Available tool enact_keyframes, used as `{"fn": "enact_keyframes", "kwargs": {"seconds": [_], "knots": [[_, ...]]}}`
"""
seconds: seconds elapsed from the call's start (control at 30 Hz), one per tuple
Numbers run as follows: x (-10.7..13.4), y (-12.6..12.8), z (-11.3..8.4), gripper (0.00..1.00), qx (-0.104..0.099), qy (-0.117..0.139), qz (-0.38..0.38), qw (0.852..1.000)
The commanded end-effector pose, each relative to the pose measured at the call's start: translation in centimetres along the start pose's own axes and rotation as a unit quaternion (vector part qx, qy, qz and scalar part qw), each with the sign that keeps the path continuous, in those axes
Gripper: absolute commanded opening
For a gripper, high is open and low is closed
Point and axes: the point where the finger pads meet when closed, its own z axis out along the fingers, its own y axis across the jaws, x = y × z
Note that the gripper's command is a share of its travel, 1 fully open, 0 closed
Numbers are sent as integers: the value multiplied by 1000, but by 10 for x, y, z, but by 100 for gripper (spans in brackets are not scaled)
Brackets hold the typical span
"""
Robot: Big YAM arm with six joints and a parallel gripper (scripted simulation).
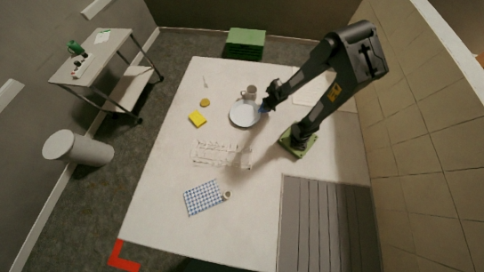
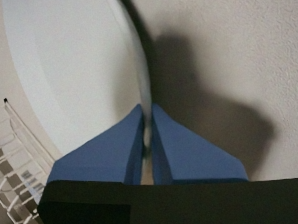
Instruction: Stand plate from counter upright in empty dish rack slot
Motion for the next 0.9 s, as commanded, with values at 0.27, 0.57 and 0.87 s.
{"fn": "enact_keyframes", "kwargs": {"seconds": [0.27,0.57,0.87], "knots": [[-13,16,-6,0,22,-3,-6,1000],[-14,27,-13,0,57,-5,-7,998],[-15,40,-19,0,96,-7,-8,995]]}}
